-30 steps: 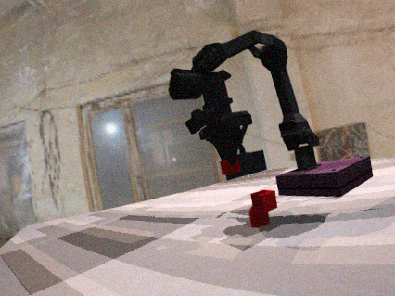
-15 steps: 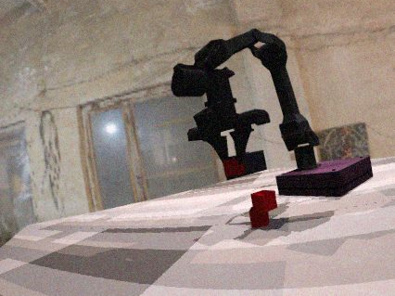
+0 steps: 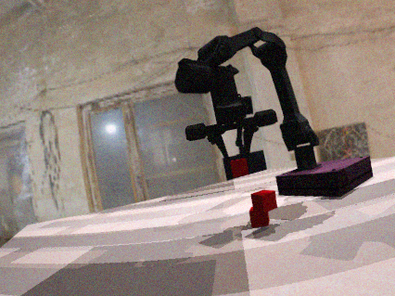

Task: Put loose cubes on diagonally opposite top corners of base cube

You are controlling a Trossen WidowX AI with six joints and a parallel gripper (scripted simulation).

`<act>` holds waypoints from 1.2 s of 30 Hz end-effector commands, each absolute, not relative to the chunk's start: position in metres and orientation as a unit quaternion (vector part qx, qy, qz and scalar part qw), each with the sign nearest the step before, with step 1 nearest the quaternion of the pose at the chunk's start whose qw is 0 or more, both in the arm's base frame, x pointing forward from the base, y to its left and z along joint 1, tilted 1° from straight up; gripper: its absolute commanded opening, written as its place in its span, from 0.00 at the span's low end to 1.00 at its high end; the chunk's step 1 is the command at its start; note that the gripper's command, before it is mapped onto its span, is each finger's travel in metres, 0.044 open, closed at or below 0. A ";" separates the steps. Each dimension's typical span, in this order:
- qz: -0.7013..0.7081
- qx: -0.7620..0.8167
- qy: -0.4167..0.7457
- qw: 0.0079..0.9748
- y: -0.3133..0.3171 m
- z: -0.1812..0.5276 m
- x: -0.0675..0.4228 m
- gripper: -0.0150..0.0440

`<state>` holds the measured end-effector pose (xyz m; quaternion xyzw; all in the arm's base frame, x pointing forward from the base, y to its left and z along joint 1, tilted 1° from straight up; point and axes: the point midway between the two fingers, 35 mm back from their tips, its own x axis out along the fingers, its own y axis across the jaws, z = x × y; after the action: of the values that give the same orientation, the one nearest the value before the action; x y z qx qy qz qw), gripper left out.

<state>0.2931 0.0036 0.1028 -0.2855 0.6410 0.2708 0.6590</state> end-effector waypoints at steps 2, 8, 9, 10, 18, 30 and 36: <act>0.332 -0.348 0.612 0.628 0.011 0.101 0.296 0.43; 0.402 -0.420 0.568 0.582 0.020 0.100 0.298 0.43; 0.414 -0.431 0.560 0.574 0.021 0.100 0.298 0.43; 0.423 -0.441 0.553 0.567 0.022 0.100 0.299 0.43; 0.430 -0.448 0.547 0.560 0.024 0.098 0.299 0.43; 0.435 -0.456 0.544 0.554 0.026 0.069 0.298 0.43; 0.435 -0.456 0.544 0.554 0.026 0.069 0.298 0.43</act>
<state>0.2996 0.0264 0.0725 -0.4549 0.5415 0.4329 0.5590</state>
